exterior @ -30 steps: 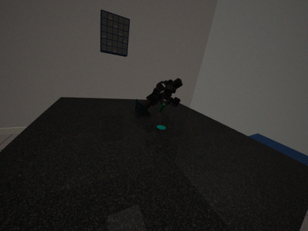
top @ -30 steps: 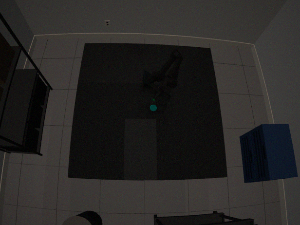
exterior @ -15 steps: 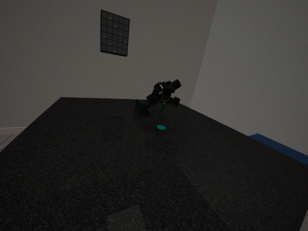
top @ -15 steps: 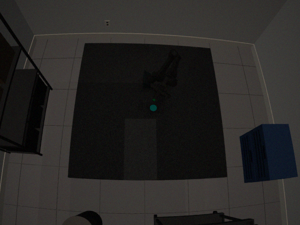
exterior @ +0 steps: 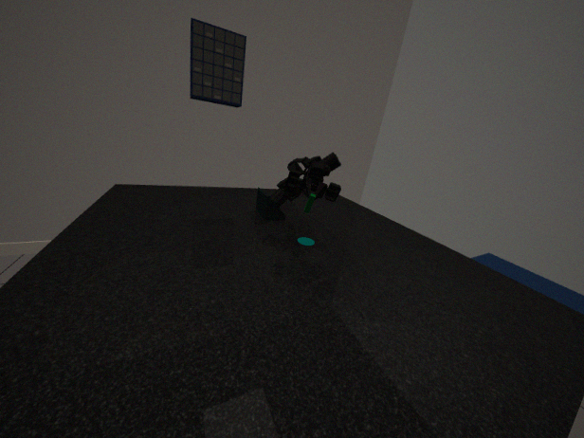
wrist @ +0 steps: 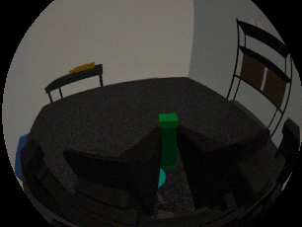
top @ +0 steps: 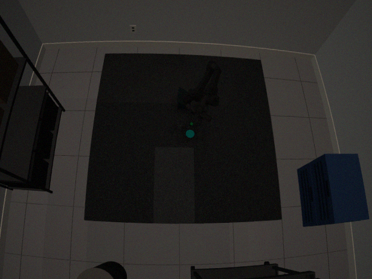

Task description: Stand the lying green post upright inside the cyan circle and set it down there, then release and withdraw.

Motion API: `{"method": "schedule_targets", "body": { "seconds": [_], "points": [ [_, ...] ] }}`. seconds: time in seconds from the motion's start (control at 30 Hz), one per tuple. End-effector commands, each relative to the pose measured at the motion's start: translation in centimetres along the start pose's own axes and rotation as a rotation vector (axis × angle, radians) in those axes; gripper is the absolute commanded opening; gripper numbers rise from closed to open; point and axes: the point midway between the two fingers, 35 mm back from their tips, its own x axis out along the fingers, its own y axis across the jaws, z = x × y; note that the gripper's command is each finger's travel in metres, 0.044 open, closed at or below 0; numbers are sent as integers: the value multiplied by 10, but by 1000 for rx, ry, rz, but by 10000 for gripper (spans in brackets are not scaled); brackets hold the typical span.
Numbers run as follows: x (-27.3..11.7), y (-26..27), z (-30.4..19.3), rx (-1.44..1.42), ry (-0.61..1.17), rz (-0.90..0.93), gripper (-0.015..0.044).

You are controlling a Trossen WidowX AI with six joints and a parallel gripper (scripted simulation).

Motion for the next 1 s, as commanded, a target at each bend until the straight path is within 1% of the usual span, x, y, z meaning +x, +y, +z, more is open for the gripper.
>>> {"method": "schedule_targets", "body": {
  "seconds": [0.0, 0.97],
  "points": [
    [0, -1, 0, 18, -30, 8, 23],
    [0, 1, 5, 129, -208, 114, 23]
  ]
}}
